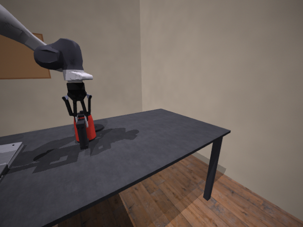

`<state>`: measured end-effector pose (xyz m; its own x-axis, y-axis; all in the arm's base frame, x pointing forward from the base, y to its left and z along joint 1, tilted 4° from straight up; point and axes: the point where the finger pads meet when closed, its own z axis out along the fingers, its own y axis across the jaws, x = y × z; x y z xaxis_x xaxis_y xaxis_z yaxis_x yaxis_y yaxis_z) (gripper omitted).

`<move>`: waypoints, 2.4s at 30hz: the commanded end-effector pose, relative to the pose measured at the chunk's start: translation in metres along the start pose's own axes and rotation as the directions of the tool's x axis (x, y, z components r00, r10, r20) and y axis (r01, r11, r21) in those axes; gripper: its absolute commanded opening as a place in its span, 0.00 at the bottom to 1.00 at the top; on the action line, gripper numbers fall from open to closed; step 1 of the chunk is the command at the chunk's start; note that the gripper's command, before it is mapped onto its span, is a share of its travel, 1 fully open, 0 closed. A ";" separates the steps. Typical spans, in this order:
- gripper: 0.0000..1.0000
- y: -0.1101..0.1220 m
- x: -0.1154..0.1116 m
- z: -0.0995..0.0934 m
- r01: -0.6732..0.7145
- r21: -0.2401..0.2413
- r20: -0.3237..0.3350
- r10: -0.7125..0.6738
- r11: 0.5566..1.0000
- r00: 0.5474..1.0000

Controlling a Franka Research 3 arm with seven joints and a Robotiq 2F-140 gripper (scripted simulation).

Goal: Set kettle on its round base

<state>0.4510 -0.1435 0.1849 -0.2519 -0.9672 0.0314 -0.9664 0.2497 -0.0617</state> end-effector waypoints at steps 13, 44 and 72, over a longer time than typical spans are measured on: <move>0.00 -0.006 -0.028 -0.003 -0.014 0.007 0.001 0.014 1.000 1.000; 0.00 -0.016 -0.120 -0.003 -0.014 0.007 0.001 0.014 1.000 1.000; 0.00 -0.027 -0.215 -0.003 -0.014 0.007 0.001 0.014 1.000 1.000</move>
<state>0.5263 0.0524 0.1800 -0.2052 -0.9785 0.0216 -0.9770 0.2035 -0.0635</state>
